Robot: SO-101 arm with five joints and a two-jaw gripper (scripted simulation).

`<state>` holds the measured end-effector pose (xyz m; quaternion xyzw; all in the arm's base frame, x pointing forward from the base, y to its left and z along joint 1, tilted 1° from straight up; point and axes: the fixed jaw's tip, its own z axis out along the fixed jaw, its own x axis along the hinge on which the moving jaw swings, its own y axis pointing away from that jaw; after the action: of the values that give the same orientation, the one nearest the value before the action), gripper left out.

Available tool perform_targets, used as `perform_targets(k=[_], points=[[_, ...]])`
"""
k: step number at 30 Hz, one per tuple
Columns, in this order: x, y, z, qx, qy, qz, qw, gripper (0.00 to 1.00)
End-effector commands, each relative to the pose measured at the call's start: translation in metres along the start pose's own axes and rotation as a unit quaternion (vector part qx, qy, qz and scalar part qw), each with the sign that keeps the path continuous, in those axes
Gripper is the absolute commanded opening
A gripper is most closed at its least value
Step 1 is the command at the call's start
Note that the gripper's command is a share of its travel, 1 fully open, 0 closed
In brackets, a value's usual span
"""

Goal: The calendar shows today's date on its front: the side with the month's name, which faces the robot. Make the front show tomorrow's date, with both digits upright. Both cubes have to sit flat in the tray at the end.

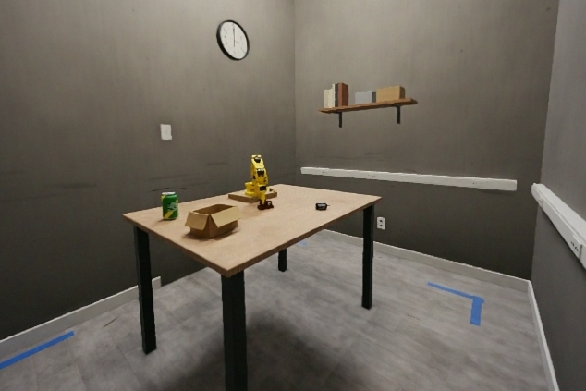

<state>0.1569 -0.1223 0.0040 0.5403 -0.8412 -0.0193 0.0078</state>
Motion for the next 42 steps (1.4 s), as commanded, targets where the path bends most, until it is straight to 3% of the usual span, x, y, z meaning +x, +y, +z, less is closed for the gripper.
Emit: perform_targets(k=[1,23,42], points=[[0.0,-0.003,-0.005,0.01,0.001,0.004,1.0,0.0],[-0.001,0.001,-0.034,0.01,0.001,0.004,1.0,0.0],[-0.001,0.001,-0.038,0.01,0.001,0.004,1.0,0.0]])
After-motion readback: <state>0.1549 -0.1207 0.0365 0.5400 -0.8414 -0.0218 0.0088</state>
